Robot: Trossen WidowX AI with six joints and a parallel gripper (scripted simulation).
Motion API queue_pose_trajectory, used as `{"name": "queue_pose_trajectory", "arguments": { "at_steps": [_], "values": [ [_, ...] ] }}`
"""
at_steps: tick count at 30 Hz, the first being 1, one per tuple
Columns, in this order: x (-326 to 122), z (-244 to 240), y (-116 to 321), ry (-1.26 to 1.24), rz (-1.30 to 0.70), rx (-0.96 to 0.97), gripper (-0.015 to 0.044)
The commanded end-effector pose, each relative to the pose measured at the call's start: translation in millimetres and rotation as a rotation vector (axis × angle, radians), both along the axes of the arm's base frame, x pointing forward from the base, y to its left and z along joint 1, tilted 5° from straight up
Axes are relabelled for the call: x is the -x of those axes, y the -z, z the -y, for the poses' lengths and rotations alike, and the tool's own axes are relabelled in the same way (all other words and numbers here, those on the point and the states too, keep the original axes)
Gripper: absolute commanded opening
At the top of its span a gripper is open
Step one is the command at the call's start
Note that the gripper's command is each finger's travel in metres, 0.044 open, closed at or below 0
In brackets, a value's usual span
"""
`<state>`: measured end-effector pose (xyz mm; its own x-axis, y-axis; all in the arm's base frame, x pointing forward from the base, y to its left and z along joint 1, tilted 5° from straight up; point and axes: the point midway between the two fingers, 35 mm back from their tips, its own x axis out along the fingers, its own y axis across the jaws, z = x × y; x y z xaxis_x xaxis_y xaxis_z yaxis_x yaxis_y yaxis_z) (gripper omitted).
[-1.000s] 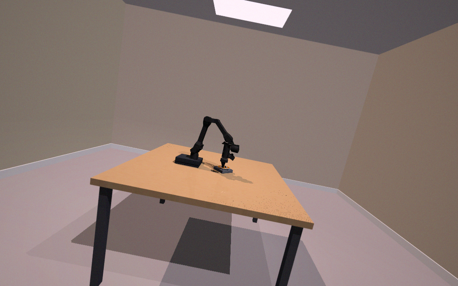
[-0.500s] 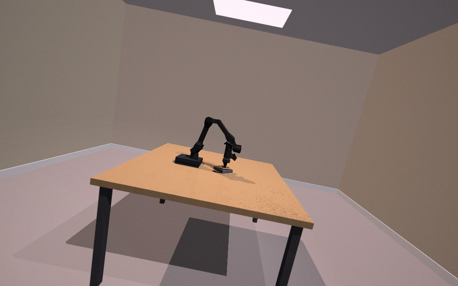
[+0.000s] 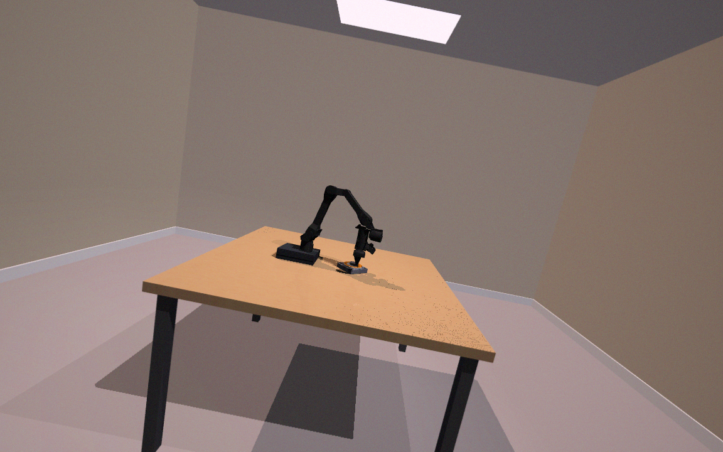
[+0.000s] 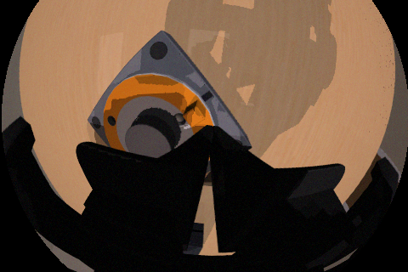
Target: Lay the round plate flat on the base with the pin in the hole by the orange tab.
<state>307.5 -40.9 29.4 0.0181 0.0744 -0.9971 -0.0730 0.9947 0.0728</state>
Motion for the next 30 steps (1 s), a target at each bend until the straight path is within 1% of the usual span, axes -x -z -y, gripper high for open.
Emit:
{"name": "queue_pose_trajectory", "arguments": {
  "at_steps": [1,4,10,12,13,30],
  "values": [
    [-5,-1,-1,0.004,0.005,-0.001,0.0],
    [-4,0,-10,0.004,0.005,-0.001,0.0],
    [2,2,-43,0.004,0.005,-0.001,0.0],
    [3,2,-44,0.004,0.005,-0.001,0.0],
    [2,2,-34,0.009,0.002,0.001,0.0],
    [2,2,-34,0.009,0.002,0.001,0.0]
  ]
}}
